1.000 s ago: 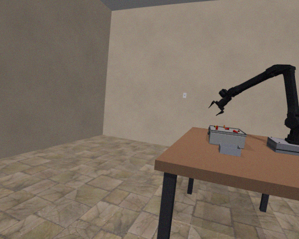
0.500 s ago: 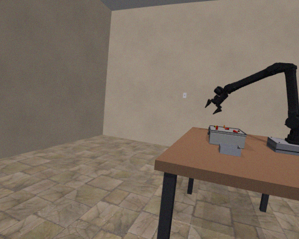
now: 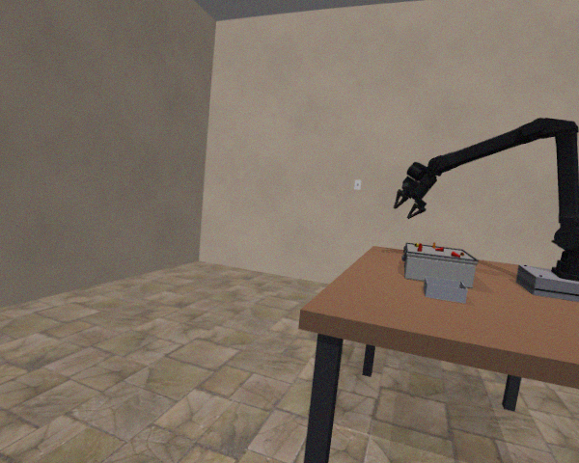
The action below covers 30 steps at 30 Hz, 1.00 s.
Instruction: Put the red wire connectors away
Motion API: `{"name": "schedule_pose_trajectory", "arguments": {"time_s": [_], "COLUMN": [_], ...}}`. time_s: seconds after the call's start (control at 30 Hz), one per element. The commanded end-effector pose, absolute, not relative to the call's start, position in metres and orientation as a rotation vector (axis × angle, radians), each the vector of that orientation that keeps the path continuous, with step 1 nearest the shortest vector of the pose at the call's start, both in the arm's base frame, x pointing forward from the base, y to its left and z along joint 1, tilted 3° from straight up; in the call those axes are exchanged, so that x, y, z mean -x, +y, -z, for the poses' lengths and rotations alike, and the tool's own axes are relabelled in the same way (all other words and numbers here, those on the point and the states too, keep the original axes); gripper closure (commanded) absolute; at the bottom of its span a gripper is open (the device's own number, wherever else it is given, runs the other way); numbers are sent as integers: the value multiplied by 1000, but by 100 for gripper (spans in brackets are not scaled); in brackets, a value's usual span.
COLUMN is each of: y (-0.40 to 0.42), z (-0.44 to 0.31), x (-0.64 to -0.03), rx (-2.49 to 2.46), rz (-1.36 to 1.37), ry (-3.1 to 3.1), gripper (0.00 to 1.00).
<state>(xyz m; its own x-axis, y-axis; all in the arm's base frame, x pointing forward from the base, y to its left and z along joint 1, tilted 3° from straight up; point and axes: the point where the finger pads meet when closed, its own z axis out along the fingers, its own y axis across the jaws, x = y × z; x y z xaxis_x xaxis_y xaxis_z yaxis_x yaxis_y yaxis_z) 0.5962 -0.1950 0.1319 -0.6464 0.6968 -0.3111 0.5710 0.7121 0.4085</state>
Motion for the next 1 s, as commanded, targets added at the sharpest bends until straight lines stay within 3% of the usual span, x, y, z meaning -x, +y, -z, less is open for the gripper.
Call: {"name": "schedule_pose_trajectory", "arguments": {"time_s": [0.0,0.97], "y": [-184,-33], "z": [-179,-202], "x": [-614,-584], "rx": [-752,246], "rz": [-327,-168], "ry": [2482,2730], "gripper": [0,0]}}
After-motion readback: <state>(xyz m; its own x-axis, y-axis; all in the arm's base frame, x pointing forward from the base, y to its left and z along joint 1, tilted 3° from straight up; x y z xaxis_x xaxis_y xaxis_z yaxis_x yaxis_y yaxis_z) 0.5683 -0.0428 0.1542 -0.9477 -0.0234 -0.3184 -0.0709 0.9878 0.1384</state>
